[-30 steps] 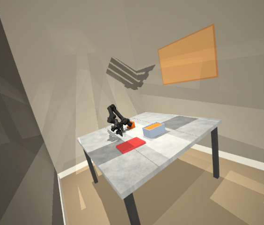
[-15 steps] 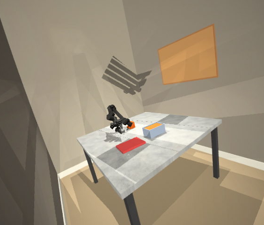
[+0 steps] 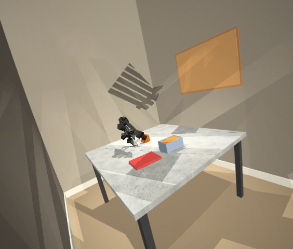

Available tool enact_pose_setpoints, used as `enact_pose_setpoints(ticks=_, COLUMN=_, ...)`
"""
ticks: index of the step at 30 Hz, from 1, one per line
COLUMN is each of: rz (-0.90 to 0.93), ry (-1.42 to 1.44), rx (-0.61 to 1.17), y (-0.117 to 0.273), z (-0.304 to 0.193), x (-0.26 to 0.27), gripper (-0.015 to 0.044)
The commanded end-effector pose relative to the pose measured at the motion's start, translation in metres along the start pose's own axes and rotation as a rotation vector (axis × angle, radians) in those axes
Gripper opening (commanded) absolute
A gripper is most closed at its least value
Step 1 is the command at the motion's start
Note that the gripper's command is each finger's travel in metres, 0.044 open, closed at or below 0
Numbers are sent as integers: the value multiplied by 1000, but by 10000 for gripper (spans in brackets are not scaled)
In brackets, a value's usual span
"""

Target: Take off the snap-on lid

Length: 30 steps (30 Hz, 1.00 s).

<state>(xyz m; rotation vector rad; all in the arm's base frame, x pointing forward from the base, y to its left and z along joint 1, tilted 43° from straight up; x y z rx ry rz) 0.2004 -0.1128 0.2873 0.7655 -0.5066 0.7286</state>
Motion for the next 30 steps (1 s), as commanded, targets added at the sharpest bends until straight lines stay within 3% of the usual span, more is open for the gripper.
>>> enact_pose_setpoints(ticks=1, rz=3, ry=-5, rx=-8, y=7, z=1, x=3, gripper=440)
enact_pose_setpoints(ticks=30, rz=3, ry=-5, rx=-8, y=2, z=-1, x=1, gripper=440)
Point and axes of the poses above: the point midway between the two fingers, 35 mm back from their tips, its own y axis back along the fingers, its own x axis across the jaws, z = x × y, the point moved 4 cm from there along y, back along the fingers, and after that the axes turned 5 degrees about -y, right-handed, at the moved point
